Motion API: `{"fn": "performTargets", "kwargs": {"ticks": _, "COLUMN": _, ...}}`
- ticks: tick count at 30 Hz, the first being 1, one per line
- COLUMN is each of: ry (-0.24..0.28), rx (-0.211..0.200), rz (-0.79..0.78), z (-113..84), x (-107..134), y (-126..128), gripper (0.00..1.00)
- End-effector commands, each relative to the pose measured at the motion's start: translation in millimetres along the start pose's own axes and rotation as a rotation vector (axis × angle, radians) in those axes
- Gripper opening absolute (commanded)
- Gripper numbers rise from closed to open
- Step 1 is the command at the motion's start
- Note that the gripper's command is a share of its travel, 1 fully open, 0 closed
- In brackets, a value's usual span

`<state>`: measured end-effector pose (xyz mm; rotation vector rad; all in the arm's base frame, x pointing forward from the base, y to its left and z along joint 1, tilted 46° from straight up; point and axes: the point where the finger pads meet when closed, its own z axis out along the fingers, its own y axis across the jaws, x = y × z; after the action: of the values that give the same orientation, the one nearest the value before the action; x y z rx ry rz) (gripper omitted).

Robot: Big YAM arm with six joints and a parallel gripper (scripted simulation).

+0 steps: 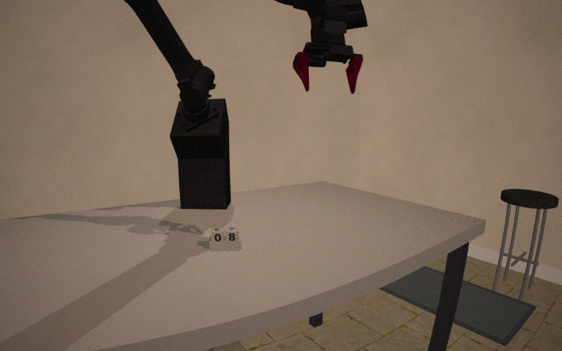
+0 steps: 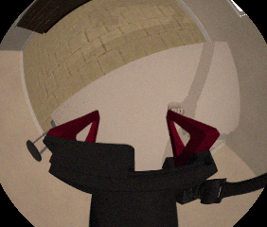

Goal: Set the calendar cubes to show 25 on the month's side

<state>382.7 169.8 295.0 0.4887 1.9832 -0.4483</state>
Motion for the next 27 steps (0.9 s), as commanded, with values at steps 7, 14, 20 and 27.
{"fn": "performTargets", "kwargs": {"ticks": 7, "ry": -0.002, "rx": -0.005, "rz": 0.005, "z": -2.2, "x": -2, "y": 1, "gripper": 1.00}}
{"fn": "performTargets", "kwargs": {"ticks": 14, "ry": -0.002, "rx": -0.005, "rz": 0.005, "z": -2.2, "x": -2, "y": 1, "gripper": 1.00}}
{"fn": "performTargets", "kwargs": {"ticks": 20, "ry": -0.001, "rx": -0.009, "rz": 0.030, "z": 0.7, "x": -10, "y": -7, "gripper": 1.00}}
{"fn": "performTargets", "kwargs": {"ticks": 27, "ry": 0.123, "rx": 0.025, "rz": 0.002, "z": 62.3, "x": 23, "y": -61, "gripper": 1.00}}
